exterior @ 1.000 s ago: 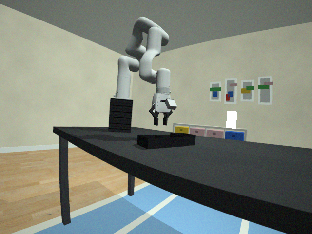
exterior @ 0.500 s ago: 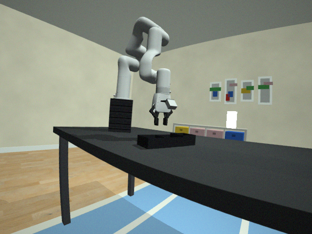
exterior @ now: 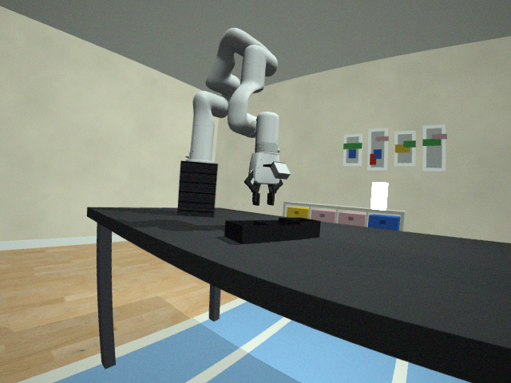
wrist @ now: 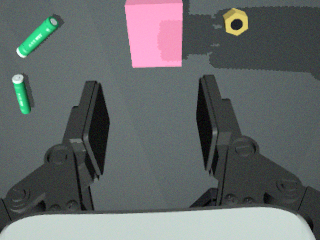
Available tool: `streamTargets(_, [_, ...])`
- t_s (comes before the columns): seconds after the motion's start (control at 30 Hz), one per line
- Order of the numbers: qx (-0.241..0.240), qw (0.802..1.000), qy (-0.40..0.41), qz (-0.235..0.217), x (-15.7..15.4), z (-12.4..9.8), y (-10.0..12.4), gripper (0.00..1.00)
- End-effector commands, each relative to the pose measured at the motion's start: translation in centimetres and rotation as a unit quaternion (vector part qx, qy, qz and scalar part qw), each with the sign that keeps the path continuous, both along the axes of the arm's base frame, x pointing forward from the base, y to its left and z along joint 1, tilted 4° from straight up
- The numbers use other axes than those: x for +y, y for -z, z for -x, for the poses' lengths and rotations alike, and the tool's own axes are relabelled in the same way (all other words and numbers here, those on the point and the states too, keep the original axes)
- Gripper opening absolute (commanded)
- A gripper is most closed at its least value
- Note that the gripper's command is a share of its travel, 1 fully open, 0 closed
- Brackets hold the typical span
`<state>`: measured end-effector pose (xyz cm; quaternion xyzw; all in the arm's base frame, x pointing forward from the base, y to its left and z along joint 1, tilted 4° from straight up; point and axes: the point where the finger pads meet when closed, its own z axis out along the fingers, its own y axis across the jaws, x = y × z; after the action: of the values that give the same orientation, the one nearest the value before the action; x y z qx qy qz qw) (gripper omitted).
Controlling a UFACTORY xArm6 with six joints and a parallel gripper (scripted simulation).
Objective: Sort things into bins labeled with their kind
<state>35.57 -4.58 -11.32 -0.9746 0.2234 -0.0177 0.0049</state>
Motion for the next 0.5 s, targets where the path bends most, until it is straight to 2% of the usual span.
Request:
streamTargets(0.0, [-0.008,1.000,0.001,0.027,-0.01,-0.11,-0.06,0.56])
streamTargets(0.47, [-0.010,1.000,0.001,0.026,-0.01,0.08,0.50,0.56])
